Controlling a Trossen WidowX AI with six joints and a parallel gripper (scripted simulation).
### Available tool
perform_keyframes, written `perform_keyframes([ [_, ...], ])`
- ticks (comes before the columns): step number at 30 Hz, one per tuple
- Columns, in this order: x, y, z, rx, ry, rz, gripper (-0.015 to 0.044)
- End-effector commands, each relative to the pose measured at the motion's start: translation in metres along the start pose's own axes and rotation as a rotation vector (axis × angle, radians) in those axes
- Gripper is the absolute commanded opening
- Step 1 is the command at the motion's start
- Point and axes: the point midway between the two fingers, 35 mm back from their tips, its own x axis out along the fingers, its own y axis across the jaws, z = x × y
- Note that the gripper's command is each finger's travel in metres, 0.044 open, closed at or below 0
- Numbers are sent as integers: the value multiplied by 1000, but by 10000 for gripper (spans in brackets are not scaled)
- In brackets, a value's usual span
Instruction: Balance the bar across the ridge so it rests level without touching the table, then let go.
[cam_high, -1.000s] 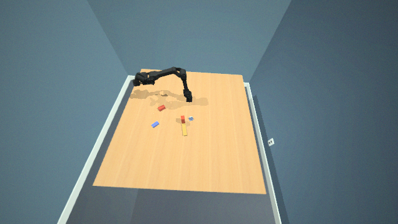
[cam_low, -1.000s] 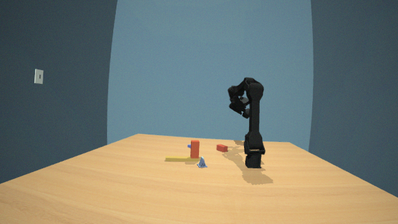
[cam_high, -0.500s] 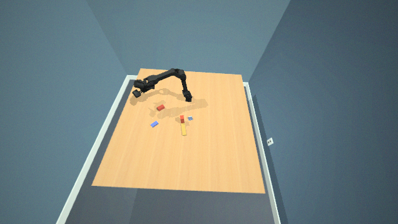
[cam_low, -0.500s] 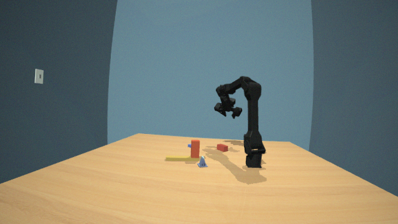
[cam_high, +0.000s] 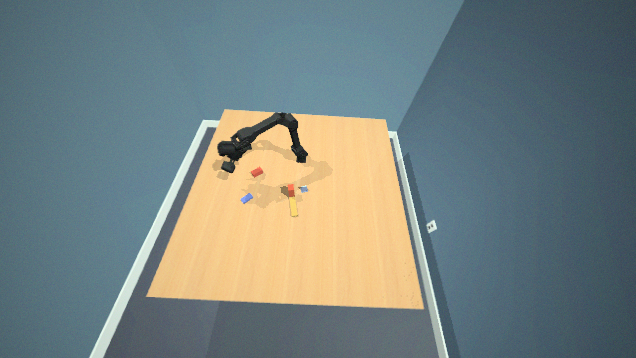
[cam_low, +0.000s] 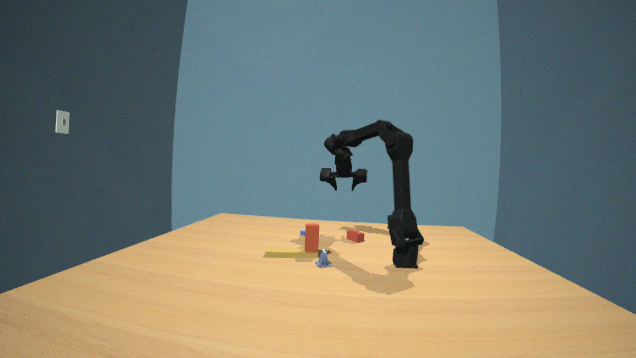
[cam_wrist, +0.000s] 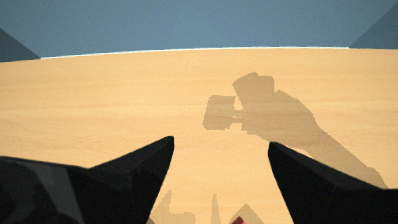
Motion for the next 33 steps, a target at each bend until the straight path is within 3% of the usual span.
perform_keyframes([
  [1, -12, 23, -14, -119, 36, 55, 315],
  [17, -63, 89, -89, -603, 179, 239, 315],
  [33, -125, 123, -173, -1098, 304, 423, 315],
])
